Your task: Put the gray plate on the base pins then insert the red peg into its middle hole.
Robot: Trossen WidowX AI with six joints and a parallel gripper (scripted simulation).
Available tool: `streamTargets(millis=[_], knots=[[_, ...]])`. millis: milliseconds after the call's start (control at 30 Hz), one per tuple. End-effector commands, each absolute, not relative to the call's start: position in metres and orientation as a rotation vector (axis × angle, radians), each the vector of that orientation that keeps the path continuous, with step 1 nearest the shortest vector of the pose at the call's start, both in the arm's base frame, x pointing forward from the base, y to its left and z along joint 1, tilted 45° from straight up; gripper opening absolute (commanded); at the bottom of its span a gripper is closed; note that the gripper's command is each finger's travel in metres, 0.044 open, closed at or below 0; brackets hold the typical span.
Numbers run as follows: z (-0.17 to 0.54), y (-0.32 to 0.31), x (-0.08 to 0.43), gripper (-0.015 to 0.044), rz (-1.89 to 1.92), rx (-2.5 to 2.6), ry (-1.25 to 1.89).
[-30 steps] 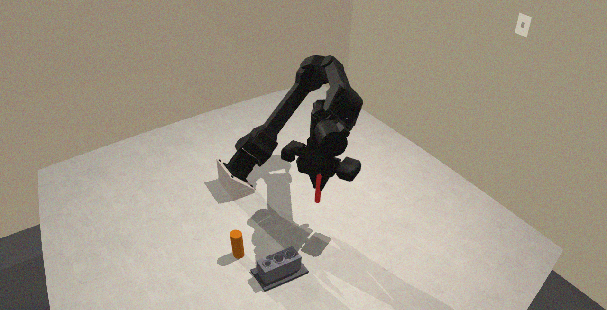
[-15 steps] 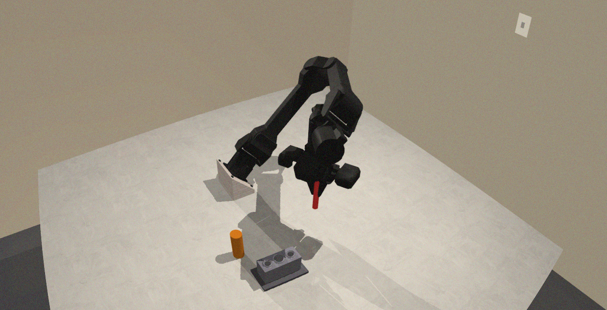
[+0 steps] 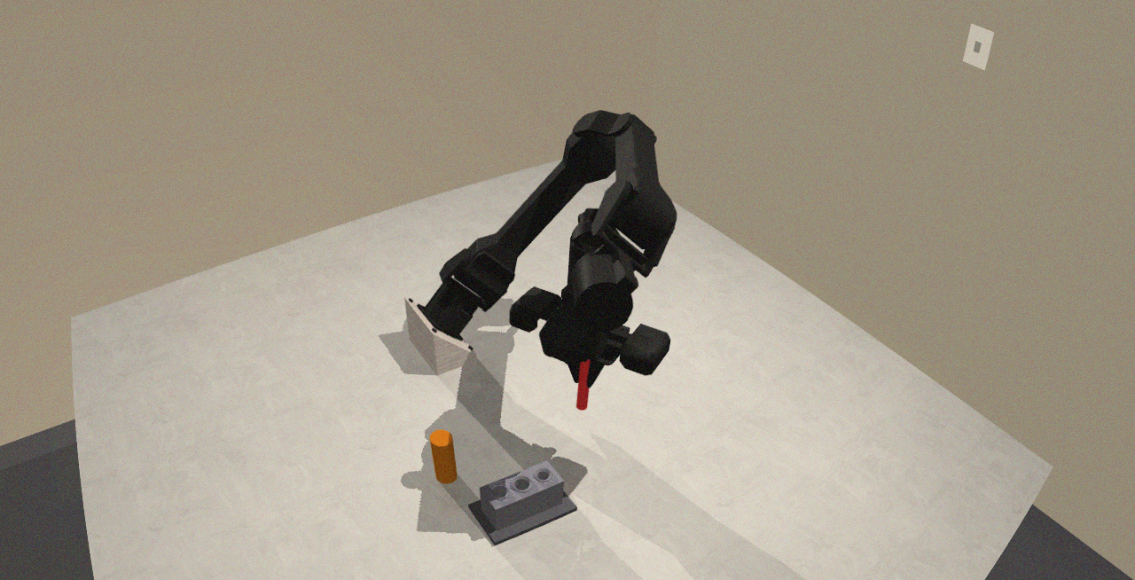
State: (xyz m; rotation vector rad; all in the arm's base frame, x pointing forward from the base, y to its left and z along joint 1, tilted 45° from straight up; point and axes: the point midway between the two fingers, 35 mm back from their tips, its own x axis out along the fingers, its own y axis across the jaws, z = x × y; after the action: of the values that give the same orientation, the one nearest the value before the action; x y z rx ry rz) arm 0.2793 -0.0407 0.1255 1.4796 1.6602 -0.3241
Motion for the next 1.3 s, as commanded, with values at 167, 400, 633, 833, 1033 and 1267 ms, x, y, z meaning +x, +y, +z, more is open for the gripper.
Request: streamTargets(millis=[167, 400, 633, 833, 1033, 1267], knots=[[0.109, -0.061, 0.295, 0.0, -0.32, 1.47, 1.668], [0.096, -0.075, 0.305, 0.0, -0.317, 1.468, 1.676], [0.082, -0.089, 0.315, 0.0, -0.313, 1.465, 1.684], [0.068, -0.1, 0.321, 0.0, -0.308, 1.464, 1.691], [0.055, -0.111, 0.328, 0.0, -0.304, 1.463, 1.698], [0.038, -0.124, 0.334, 0.0, -0.298, 1.461, 1.706]])
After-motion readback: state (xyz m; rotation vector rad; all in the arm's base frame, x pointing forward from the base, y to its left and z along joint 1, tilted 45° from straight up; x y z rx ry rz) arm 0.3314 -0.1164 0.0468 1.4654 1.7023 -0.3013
